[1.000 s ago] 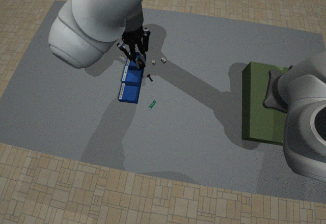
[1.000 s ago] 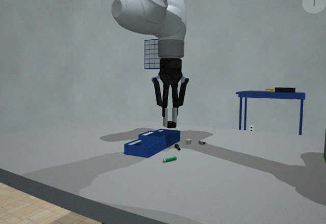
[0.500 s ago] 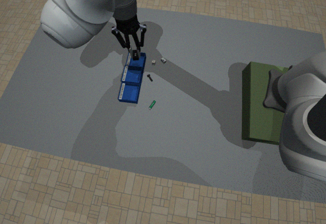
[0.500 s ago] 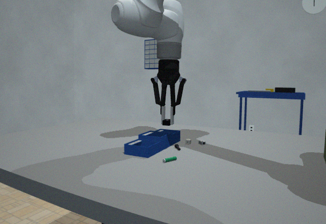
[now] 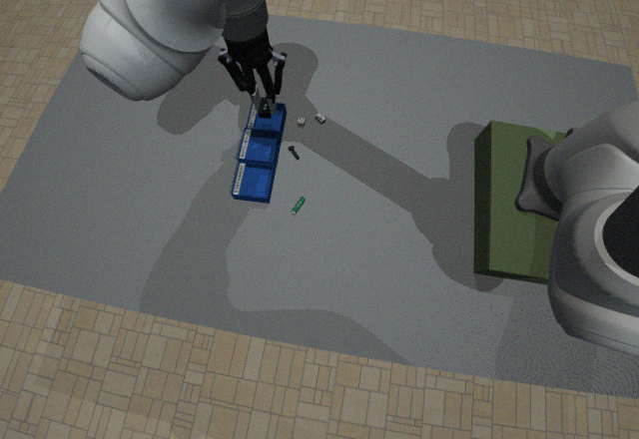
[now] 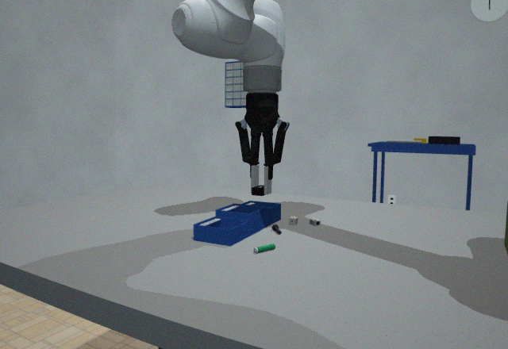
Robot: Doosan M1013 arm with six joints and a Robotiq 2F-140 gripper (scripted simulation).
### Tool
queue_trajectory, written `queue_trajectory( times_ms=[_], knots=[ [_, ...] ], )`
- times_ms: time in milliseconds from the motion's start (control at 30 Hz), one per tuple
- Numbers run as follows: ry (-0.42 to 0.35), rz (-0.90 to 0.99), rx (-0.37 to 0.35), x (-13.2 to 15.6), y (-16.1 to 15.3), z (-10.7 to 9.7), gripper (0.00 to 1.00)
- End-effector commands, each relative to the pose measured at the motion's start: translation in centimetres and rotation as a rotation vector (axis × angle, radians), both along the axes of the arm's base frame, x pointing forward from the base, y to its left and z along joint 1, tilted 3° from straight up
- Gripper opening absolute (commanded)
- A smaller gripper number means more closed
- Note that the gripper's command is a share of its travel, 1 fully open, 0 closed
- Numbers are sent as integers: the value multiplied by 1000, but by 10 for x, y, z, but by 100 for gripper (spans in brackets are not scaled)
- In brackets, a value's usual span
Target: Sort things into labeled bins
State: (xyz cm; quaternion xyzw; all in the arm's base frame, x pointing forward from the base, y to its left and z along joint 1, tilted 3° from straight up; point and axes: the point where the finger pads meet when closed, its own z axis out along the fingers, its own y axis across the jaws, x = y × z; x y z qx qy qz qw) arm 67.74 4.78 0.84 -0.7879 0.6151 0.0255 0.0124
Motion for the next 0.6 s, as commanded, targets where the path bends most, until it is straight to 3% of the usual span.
queue_trajectory(
  times_ms=[0,567],
  knots=[
    [0,0,0,0,0,0,13],
    [0,0,0,-1,1,-24,13]
  ],
)
